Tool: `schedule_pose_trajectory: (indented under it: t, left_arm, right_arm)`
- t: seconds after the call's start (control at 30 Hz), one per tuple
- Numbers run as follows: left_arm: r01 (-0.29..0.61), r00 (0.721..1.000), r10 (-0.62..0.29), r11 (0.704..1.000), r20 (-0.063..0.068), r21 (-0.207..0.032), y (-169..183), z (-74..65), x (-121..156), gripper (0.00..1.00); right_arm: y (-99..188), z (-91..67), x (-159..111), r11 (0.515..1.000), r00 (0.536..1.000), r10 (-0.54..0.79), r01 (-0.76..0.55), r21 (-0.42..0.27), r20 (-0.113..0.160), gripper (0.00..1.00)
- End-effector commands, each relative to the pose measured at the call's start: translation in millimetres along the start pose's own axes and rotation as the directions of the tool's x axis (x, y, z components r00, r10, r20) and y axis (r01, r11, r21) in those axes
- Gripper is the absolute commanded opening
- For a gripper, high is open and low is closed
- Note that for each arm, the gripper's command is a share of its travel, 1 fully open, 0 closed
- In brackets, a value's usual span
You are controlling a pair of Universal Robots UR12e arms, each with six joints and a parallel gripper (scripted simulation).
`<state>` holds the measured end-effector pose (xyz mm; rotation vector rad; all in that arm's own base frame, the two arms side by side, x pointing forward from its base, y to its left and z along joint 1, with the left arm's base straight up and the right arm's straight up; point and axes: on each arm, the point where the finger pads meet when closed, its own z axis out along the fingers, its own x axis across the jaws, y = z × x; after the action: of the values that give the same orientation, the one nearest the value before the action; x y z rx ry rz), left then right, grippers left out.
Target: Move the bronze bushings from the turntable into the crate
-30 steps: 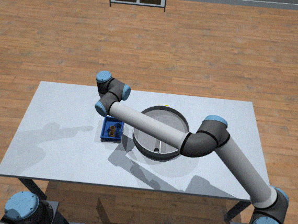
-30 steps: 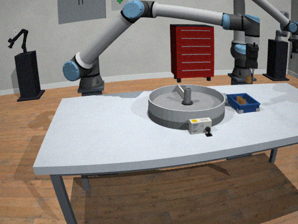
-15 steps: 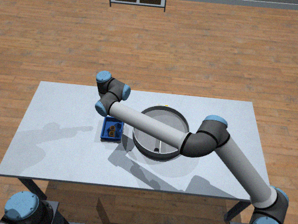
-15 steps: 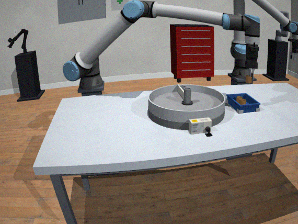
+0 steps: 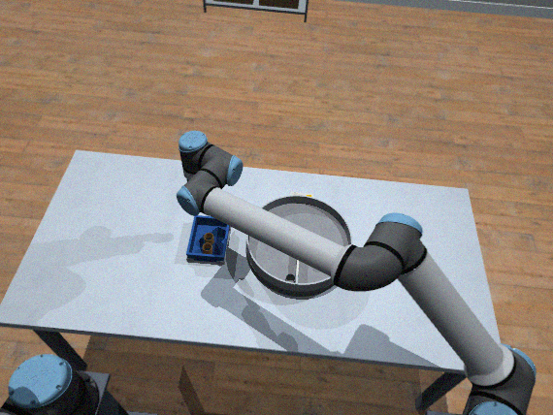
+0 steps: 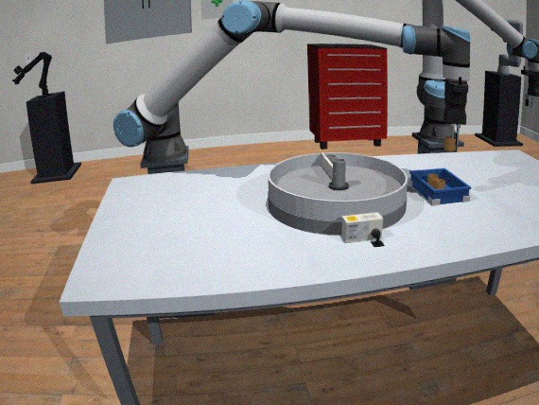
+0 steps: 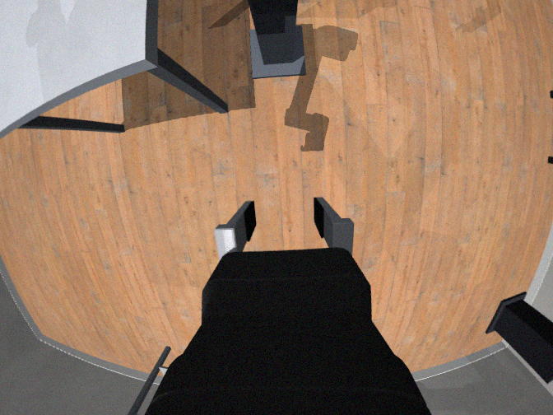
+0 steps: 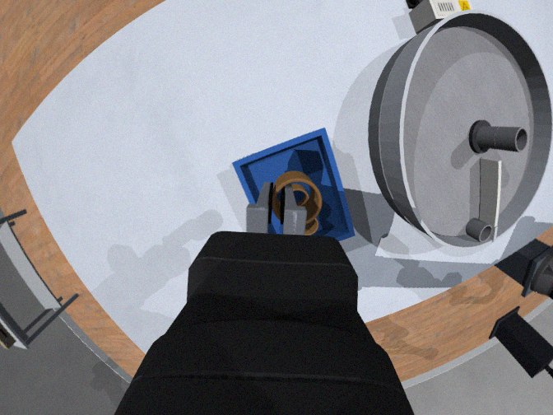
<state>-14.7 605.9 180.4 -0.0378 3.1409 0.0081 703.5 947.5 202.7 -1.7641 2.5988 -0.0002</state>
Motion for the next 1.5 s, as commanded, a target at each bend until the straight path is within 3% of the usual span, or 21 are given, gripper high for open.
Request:
schedule_pose_trajectory:
  t: [0.0, 0.9, 1.17, 1.4, 1.47]
  left_arm:
    - [0.003, 1.000, -0.003, 1.000, -0.001, 0.005, -2, 3.3, 2, 1.00]
    - [0.003, 1.000, -0.003, 1.000, -0.001, 0.005, -2, 3.3, 2, 1.00]
    - [0.003, 1.000, -0.003, 1.000, -0.001, 0.005, -2, 3.3, 2, 1.00]
    - [0.003, 1.000, -0.003, 1.000, -0.001, 0.005, -2, 3.3, 2, 1.00]
    - [0.003, 1.000, -0.003, 1.000, -0.001, 0.005, -2, 3.3, 2, 1.00]
  right_arm:
    - [-1, -1.9, -1, 1.000, 1.000, 0.000, 0.000, 0.000, 0.002, 0.00]
    - [-1, -0.8, 0, 1.000, 1.000, 0.000, 0.000, 0.000, 0.001, 0.00]
    - [-1, 21.0, 1, 1.000, 1.000, 0.000, 0.000, -0.001, -0.002, 0.00]
    - [0, 59.3, 1, 1.000, 1.000, 0.000, 0.000, -0.001, -0.002, 0.00]
    - [0, 59.3, 1, 1.000, 1.000, 0.000, 0.000, -0.001, -0.002, 0.00]
